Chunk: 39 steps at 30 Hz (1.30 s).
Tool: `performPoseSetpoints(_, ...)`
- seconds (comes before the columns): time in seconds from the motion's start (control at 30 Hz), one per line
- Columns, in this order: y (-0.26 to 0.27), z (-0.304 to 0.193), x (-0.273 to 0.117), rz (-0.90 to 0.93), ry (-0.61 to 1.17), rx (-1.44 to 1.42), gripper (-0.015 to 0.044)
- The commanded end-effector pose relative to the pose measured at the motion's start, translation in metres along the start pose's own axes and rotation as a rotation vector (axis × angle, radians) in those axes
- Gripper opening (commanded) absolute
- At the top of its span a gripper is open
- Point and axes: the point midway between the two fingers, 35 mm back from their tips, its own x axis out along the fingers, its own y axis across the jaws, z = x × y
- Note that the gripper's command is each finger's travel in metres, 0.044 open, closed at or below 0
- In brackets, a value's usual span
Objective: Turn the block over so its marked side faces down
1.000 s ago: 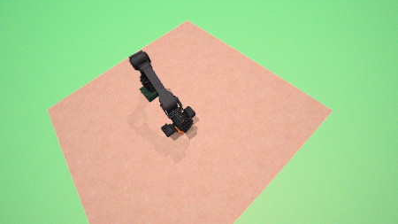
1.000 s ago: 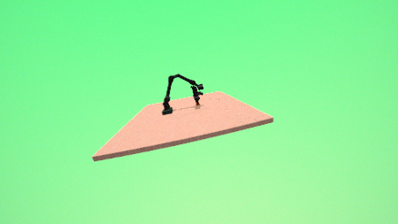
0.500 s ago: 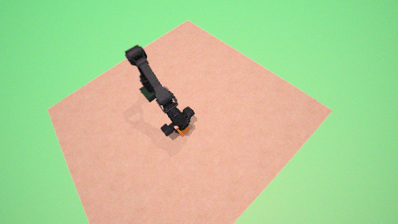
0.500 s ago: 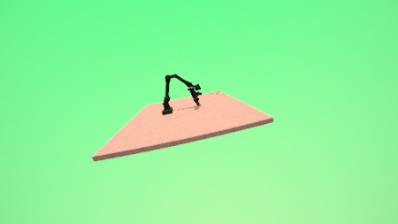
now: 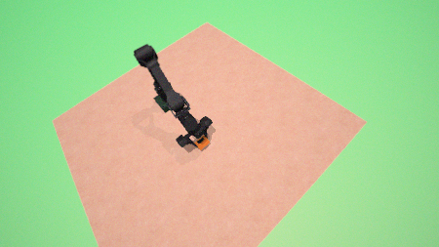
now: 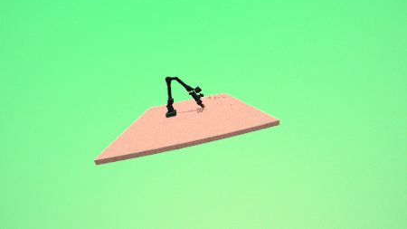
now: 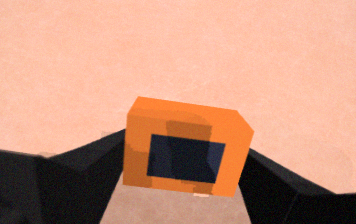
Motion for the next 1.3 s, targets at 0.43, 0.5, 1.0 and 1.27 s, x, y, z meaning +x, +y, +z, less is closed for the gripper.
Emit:
performPoseSetpoints(0.43,-0.001,0.002,0.014,0.003,-0.169,0.002,0.0000)
performPoseSetpoints(0.5,-0.001,0.002,0.018,0.003,-0.197,0.003,0.0000)
performPoseSetpoints(1.0,-0.002,-0.004,0.036,0.003,-0.411,0.005,0.0000)
performPoseSetpoints(1.27,-0.001,-0.010,0.033,0.003,-0.525,0.004,0.0000)
